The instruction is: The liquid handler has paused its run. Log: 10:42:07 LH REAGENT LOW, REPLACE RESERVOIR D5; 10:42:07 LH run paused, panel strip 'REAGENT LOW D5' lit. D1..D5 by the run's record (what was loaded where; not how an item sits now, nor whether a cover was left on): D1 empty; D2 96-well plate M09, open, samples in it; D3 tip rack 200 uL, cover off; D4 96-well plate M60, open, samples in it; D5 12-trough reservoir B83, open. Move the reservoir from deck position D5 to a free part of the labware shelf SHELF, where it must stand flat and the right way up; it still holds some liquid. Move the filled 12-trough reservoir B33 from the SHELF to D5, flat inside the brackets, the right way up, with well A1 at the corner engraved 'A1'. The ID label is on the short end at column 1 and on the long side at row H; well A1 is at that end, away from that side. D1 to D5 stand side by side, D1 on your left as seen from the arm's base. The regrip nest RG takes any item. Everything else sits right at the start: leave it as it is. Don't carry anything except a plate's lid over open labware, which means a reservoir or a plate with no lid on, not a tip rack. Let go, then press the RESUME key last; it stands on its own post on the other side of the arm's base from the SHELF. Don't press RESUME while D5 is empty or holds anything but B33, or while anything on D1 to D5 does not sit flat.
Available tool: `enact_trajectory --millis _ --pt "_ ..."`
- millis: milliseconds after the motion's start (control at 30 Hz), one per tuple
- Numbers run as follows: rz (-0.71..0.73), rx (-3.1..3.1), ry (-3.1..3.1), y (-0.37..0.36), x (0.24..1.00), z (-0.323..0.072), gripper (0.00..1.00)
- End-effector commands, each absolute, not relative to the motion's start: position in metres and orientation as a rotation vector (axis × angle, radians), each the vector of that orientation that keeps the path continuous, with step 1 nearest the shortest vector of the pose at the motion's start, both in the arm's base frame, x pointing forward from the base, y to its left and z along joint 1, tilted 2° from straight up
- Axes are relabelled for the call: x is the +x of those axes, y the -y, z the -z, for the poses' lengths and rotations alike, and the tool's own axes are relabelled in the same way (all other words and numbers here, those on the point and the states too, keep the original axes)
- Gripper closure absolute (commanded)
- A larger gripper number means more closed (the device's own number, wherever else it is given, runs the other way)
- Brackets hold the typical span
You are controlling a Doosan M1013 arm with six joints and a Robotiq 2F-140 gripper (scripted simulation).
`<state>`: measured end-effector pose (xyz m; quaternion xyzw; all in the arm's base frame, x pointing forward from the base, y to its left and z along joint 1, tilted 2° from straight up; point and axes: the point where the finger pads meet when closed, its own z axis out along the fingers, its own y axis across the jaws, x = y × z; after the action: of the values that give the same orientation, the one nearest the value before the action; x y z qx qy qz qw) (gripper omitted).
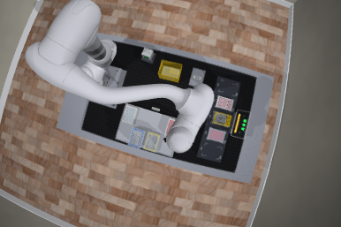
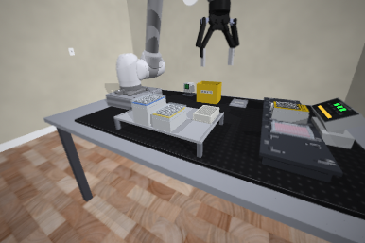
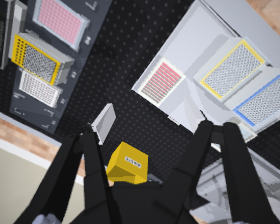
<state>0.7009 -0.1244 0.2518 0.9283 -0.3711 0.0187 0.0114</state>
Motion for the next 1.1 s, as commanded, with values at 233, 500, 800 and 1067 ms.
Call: enact_trajectory --millis 233,500,800,1067 --pt "-0.052 2.901 1.156 0.1219 0.7029 -0.2535 0.23" --pt "-0.052 2.901 1.156 0.1219 0.7029 -0.2535 0.23" --pt "-0.052 2.901 1.156 0.1219 0.7029 -0.2535 0.23" --pt "-0.052 2.912 1.127 0.1216 0.7079 -0.2537 0.23"
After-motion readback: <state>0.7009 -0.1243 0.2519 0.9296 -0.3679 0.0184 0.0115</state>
